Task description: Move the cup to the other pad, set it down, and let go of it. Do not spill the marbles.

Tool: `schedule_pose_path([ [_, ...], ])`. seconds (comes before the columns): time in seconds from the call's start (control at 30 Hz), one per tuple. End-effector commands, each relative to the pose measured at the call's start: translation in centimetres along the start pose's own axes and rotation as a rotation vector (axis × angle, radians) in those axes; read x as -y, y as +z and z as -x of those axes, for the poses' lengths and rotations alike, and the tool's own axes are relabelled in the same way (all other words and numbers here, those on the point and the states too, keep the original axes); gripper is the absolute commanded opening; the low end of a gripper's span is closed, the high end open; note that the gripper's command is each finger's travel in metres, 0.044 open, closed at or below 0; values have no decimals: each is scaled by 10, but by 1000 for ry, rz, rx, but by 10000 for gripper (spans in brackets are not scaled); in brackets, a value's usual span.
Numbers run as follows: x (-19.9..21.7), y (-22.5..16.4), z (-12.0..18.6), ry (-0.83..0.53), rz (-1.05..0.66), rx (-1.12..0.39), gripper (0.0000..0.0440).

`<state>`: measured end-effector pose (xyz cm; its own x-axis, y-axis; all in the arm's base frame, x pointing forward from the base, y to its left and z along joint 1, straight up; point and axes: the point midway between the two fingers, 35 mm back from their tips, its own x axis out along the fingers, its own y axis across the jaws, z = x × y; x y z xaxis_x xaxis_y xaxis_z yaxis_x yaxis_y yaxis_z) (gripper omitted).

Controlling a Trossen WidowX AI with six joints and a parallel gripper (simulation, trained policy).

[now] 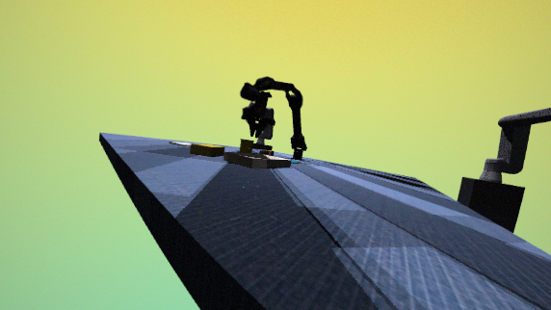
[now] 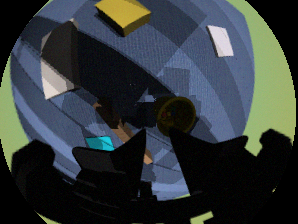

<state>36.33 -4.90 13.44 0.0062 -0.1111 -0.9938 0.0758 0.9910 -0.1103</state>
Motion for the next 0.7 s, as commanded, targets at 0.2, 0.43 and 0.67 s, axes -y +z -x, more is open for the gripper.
schedule_pose_path([
  [0.2,10,-1,-39,-1,58,-55,167],
  [0.43,8,-4,-66,18,131,-84,172],
  [0.67,7,-7,-77,28,232,-100,38],
])
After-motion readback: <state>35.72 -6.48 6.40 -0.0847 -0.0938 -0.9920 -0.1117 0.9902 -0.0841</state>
